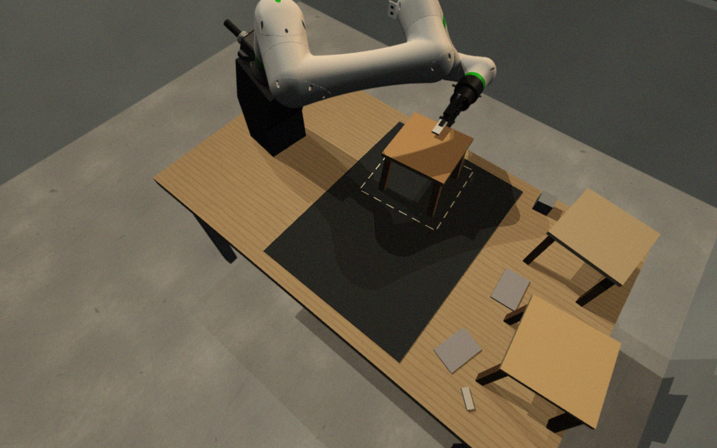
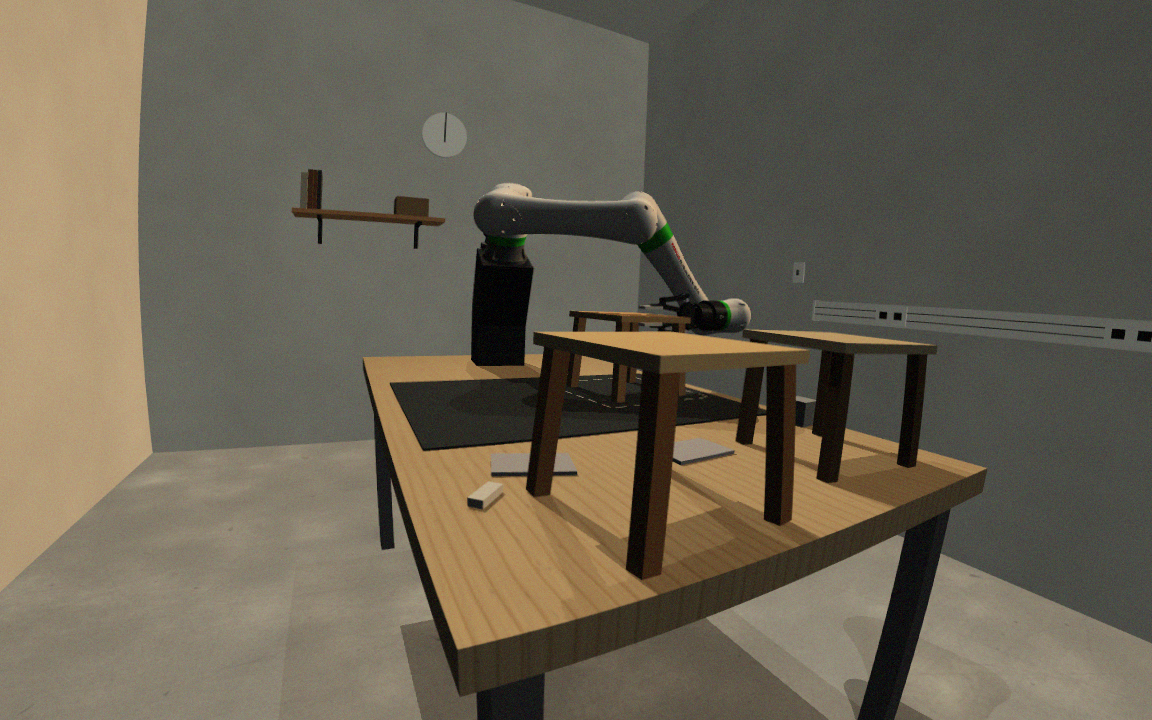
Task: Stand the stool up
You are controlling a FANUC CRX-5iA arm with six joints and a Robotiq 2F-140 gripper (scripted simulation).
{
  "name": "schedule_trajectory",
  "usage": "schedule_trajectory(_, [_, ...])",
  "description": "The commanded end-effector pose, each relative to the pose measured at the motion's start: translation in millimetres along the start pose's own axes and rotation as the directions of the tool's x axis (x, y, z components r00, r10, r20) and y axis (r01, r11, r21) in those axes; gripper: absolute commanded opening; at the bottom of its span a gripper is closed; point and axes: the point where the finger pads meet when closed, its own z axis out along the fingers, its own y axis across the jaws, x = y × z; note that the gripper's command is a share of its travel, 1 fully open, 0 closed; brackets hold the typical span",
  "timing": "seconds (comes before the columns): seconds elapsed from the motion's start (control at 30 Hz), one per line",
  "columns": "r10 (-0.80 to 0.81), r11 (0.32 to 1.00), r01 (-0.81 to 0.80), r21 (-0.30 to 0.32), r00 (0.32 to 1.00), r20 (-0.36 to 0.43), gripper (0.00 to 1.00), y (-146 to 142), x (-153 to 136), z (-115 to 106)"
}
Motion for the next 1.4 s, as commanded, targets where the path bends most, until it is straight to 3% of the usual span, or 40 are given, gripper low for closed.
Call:
schedule_trajectory(0.0, [0.002,1.000,-0.002,0.001,1.000,0.000,0.33,1,0,-1])
schedule_trajectory(0.17, [0.002,1.000,-0.002,0.001,1.000,0.000,0.33,1,0,-14])
schedule_trajectory(0.4, [0.002,1.000,-0.002,0.001,1.000,0.000,0.33,1,0,-47])
schedule_trajectory(0.67, [0.002,1.000,-0.001,0.001,1.000,0.000,0.33,1,1,-66])
schedule_trajectory(1.37, [0.002,1.000,-0.002,0.001,1.000,0.000,0.33,2,0,-72])
